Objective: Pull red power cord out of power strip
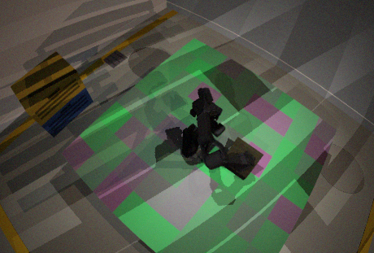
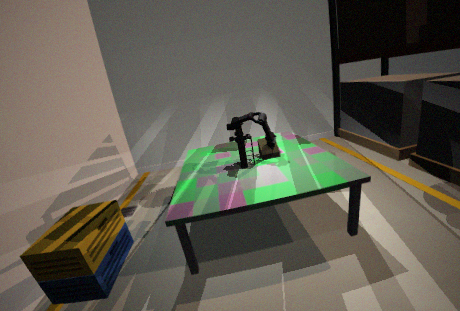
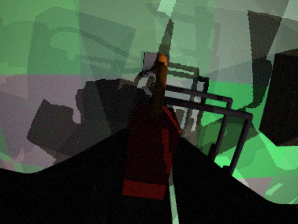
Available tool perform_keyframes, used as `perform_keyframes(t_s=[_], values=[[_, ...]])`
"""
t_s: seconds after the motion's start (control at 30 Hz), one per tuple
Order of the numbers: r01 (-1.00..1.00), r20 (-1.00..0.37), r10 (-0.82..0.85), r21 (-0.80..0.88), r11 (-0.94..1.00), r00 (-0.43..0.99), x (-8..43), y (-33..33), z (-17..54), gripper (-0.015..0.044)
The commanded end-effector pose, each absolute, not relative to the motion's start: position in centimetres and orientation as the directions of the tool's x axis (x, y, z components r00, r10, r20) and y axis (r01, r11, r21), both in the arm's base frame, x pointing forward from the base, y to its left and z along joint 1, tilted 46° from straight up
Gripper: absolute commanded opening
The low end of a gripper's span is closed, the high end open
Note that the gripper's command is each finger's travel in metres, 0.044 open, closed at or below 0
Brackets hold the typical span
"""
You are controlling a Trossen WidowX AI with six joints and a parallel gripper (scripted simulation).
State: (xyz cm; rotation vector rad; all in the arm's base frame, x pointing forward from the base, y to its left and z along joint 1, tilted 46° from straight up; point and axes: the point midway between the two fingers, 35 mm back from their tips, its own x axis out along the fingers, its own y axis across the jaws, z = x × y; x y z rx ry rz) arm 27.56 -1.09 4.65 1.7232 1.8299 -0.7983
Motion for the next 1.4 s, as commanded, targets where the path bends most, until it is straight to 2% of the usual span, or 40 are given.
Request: perform_keyframes(t_s=[0.0, 0.83, 1.23, 1.37], values=[[0.997, -0.706, 0.704, -0.078, 0.026, -0.074, 27.6, -1.2, 4.7, 0.0], [0.997, -0.71, 0.701, -0.076, 0.023, -0.07, 27.6, -4.0, 2.1, 0.0], [0.997, -0.707, 0.704, -0.075, 0.021, -0.068, 27.5, -3.2, 2.6, 0.0315], [0.997, -0.709, 0.702, -0.075, 0.02, -0.067, 27.6, -5.2, 1.3, 0.042]])
